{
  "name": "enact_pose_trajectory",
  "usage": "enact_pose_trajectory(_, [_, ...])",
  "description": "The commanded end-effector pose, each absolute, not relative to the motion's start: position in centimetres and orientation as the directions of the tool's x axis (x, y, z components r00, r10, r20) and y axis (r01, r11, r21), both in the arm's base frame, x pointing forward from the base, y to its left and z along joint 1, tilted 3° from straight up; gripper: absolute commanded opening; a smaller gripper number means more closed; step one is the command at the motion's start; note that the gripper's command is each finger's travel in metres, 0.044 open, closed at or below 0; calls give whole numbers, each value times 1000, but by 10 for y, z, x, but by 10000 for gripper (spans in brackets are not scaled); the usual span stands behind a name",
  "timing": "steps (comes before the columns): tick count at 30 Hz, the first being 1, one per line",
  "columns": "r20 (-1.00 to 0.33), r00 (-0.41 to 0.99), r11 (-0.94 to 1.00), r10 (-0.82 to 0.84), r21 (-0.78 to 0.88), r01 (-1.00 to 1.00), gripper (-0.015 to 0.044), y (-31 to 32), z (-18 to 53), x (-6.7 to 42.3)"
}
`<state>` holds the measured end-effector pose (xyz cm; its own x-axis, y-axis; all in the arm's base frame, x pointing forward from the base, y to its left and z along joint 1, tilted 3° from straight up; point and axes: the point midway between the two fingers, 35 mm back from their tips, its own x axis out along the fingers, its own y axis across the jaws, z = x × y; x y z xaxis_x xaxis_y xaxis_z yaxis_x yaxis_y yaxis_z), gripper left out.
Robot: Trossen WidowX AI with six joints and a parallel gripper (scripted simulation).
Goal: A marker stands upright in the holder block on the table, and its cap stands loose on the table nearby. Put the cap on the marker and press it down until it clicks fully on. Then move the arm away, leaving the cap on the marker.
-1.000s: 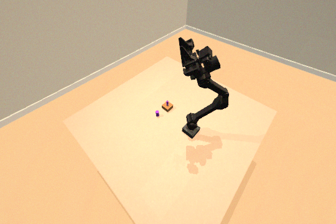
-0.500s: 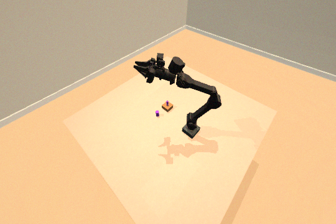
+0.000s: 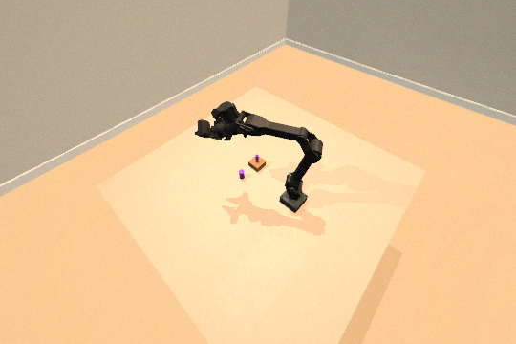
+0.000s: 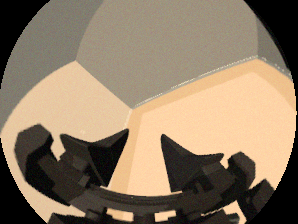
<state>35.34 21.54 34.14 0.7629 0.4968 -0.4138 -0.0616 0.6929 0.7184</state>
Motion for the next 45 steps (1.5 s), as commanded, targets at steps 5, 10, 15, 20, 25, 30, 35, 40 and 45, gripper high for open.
enact_pose_trajectory(5, [-812, 520, 603, 266, 561, 567, 248, 172, 209, 359])
enact_pose_trajectory(10, [-958, 262, 420, 114, 285, 861, 248, 136, 143, 337])
enact_pose_trajectory(15, [-1000, -4, 188, -1, -4, 982, 248, 103, 101, 306])
enact_pose_trajectory(20, [-1000, -14, 178, -5, -15, 984, 248, 97, 100, 300])
enact_pose_trajectory(25, [-1000, -14, 178, -5, -15, 984, 248, 97, 100, 300])
enact_pose_trajectory(30, [-1000, -14, 178, -5, -15, 984, 248, 96, 72, 300])
enact_pose_trajectory(35, [-1000, -15, 178, -5, -15, 984, 248, 96, 65, 299])
enact_pose_trajectory(40, [-1000, -15, 178, -6, -15, 984, 248, 95, 51, 298])
enact_pose_trajectory(45, [-1000, -15, 178, -6, -15, 984, 248, 95, 49, 298])
